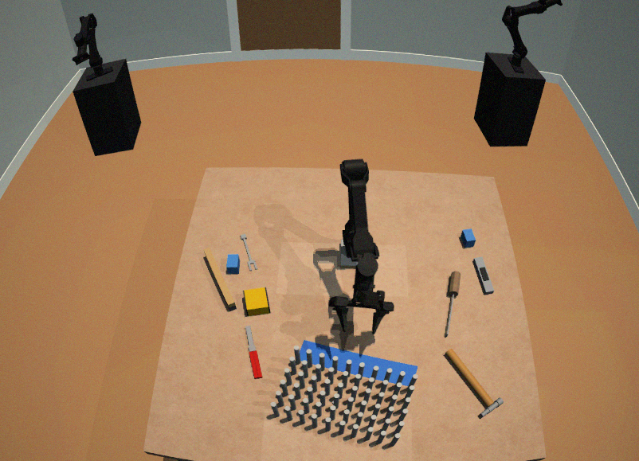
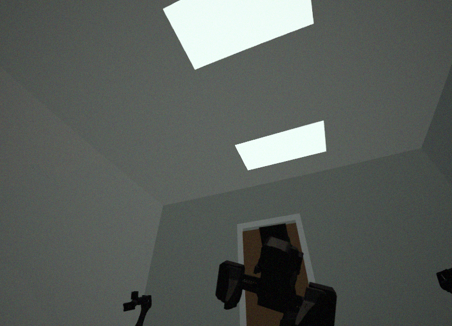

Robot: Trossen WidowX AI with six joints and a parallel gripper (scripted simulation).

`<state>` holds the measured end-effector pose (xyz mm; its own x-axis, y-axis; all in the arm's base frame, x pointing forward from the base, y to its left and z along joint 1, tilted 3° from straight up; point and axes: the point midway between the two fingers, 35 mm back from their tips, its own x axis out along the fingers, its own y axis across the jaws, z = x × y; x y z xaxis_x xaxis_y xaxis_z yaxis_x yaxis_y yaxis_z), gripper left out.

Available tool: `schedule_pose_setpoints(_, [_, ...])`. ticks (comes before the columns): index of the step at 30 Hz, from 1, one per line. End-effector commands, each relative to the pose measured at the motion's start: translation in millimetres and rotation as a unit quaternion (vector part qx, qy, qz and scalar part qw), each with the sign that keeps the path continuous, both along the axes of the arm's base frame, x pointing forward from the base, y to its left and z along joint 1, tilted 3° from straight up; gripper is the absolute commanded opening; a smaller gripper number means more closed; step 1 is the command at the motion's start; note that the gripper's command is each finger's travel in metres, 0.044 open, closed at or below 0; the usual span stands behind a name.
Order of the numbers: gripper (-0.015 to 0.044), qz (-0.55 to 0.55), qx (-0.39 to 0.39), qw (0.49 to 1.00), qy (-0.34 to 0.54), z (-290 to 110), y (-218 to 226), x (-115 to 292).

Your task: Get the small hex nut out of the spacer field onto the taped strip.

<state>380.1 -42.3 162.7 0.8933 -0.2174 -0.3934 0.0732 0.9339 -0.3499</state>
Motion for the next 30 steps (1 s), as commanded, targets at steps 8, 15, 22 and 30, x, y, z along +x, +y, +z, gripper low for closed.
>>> schedule_pose_setpoints(8, [0.0440,0.286,-0.265,0.898,0.202,-24,180,3])
schedule_pose_setpoints(15, [0.0440,0.446,-0.445,0.732,0.259,-27,278,-45])
schedule_pose_setpoints(22, [0.0440,0.560,-0.614,0.491,0.261,-23,355,-122])
schedule_pose_setpoints(30, [0.0440,0.598,-0.714,0.280,0.232,-14,395,-191])
